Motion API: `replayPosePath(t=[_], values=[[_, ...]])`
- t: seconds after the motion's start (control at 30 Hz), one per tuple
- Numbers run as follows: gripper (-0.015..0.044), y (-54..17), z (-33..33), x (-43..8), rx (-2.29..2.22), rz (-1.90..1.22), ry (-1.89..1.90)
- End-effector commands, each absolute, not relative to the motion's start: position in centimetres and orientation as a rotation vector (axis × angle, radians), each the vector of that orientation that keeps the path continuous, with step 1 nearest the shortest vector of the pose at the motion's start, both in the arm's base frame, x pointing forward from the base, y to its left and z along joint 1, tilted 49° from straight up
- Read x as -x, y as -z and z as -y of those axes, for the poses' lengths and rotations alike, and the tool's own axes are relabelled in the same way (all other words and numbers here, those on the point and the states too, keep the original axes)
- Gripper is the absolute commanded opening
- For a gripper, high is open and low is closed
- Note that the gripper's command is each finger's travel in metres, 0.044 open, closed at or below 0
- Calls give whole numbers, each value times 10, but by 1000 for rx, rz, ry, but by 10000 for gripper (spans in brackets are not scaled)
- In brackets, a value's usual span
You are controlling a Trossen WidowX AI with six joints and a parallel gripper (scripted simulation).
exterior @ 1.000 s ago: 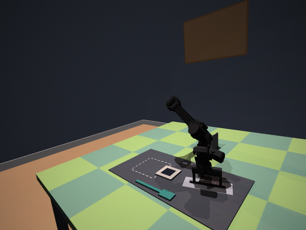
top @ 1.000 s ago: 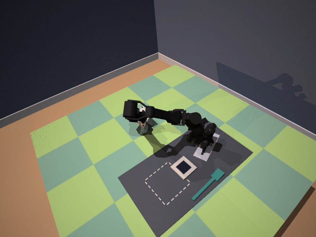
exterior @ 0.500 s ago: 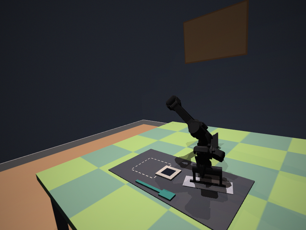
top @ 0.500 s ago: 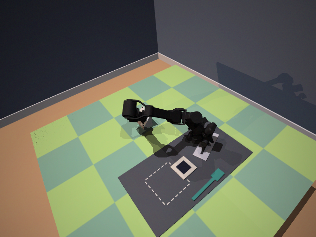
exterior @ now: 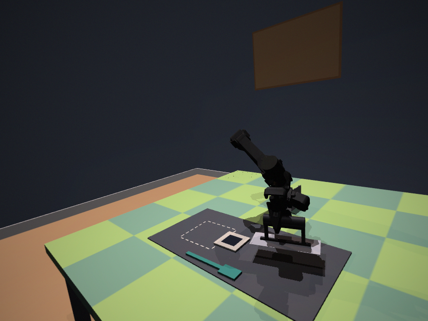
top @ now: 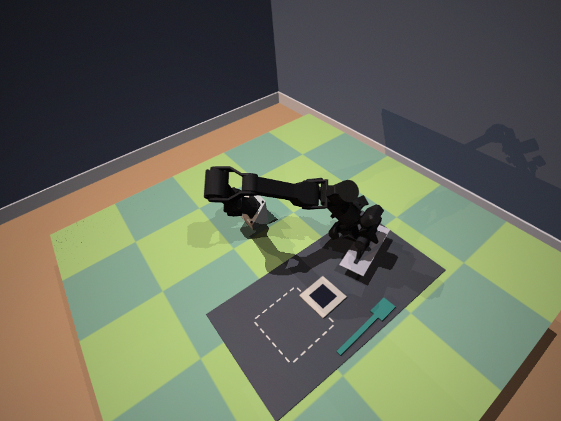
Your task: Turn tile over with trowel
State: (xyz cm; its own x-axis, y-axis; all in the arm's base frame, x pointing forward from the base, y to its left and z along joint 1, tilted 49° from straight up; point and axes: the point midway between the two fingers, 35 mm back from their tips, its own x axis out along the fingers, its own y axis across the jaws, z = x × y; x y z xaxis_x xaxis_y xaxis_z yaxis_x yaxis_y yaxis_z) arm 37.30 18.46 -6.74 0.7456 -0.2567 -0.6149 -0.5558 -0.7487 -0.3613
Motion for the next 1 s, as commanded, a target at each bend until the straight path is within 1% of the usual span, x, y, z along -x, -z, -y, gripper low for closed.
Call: replayPosePath(t=[0.0,0.2,0.97], values=[[0,57,-176,-378,2347,-640,-631],[0,45,-157,-383,2250,-690,-465],[0,61,-139,-385,2248,-692,-461]])
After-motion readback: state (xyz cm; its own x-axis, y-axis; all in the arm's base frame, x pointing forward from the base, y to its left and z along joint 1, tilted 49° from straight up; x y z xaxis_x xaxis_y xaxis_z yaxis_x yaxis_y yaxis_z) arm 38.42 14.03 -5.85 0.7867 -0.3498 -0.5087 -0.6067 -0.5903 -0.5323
